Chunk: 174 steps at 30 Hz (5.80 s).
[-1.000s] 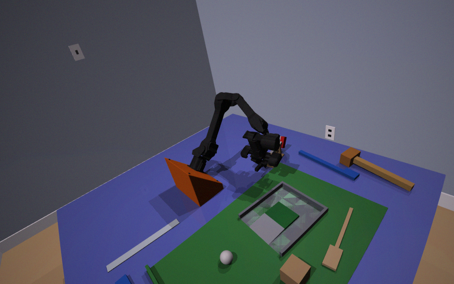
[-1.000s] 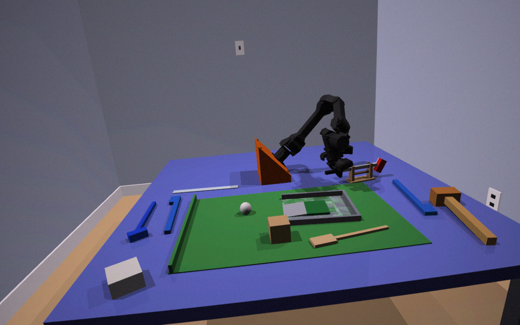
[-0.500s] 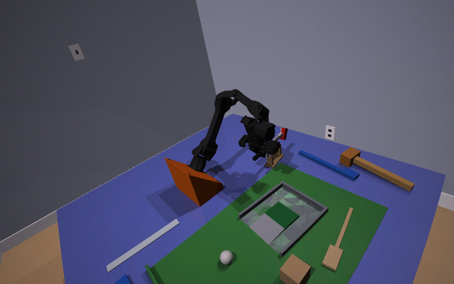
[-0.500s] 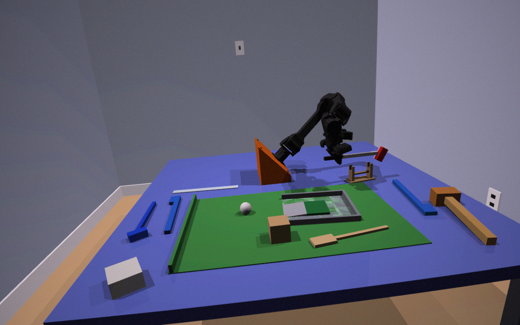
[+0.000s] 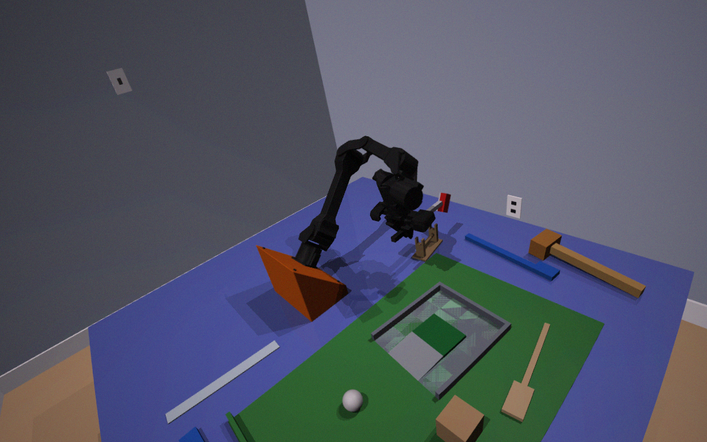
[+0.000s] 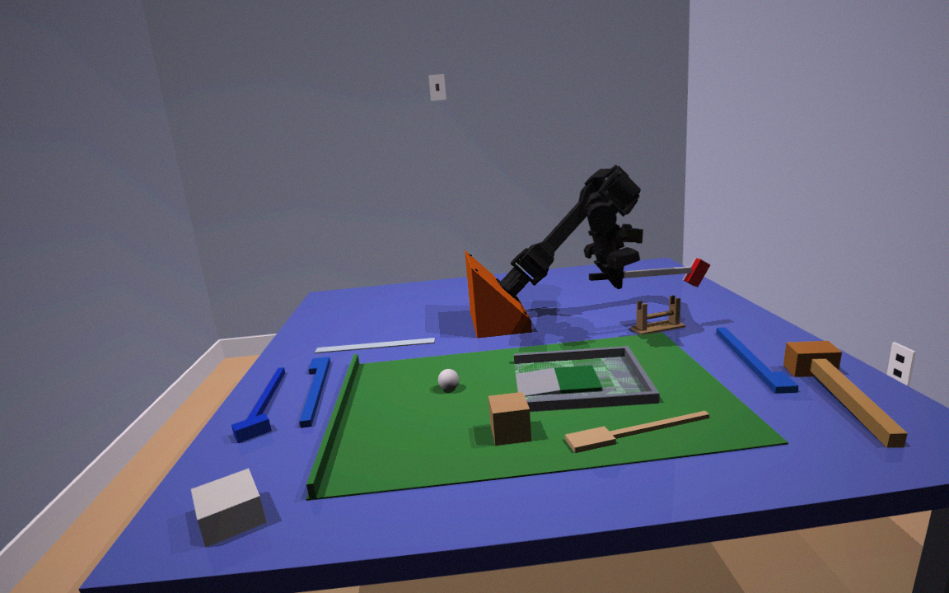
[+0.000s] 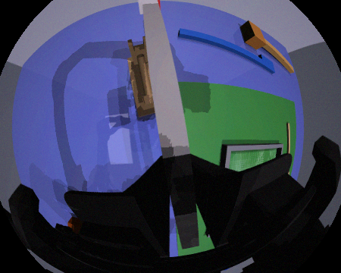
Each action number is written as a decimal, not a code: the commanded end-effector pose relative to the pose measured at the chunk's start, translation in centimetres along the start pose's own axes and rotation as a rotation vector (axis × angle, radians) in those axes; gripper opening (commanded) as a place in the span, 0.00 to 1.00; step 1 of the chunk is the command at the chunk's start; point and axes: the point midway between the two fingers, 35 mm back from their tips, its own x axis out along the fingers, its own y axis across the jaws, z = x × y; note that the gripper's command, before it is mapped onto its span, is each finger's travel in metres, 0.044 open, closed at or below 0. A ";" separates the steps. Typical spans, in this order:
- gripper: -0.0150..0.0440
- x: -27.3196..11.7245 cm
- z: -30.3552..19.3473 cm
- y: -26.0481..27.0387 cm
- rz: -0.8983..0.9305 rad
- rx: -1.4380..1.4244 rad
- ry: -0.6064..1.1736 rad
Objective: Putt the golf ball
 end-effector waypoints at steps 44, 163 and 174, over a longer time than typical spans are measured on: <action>0.25 -9.0 -24.7 -5.7 -0.149 1.053 0.231; 0.25 -2.8 -35.2 1.7 -0.157 1.736 0.228; 0.25 -3.7 -34.2 1.6 -0.157 1.736 0.228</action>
